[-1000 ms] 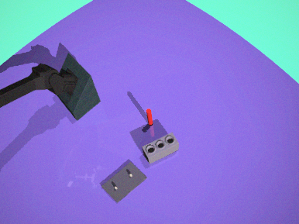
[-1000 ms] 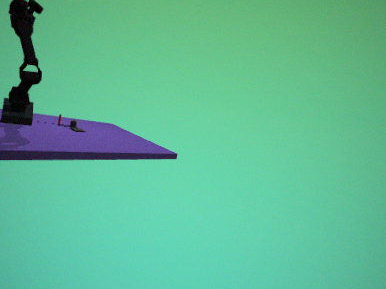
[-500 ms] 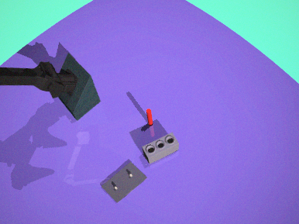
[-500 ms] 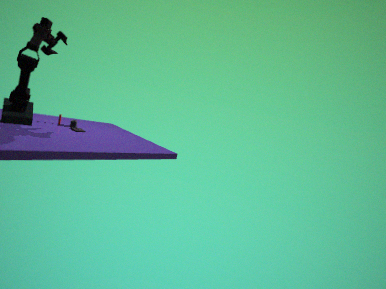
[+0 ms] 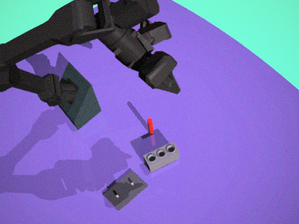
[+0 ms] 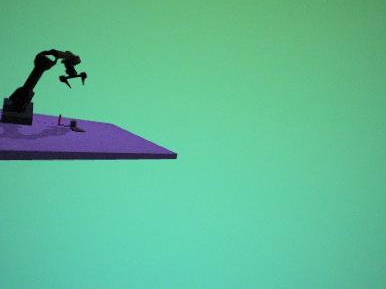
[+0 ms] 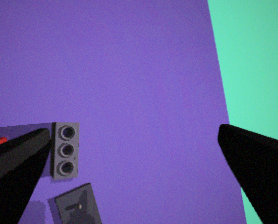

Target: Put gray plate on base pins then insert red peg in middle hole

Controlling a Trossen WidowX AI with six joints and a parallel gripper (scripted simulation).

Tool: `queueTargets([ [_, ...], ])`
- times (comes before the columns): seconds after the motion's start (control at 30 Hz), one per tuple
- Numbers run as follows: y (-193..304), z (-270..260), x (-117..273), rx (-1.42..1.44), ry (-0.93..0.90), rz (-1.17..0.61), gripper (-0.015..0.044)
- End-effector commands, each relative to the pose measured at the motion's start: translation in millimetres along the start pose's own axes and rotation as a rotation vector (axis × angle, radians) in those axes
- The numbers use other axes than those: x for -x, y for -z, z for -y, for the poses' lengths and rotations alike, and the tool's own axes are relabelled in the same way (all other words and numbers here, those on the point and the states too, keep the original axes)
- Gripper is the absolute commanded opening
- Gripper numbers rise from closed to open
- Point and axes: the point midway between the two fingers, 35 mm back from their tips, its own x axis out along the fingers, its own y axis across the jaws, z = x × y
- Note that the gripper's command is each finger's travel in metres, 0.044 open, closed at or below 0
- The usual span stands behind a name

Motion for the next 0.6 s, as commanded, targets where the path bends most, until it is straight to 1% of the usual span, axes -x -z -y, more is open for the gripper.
queueTargets([
  [0.0, 28, -10, -48, -0.05, -0.138, -0.135, 0.044],
  [0.17, 78, -34, -112, -0.123, -0.349, -0.34, 0.044],
  [0.27, 99, -49, -133, -0.147, -0.449, -0.424, 0.044],
  [0.4, 102, -51, -137, -0.149, -0.456, -0.43, 0.044],
  [0.57, 120, -77, -187, -0.149, -0.454, -0.431, 0.044],
])
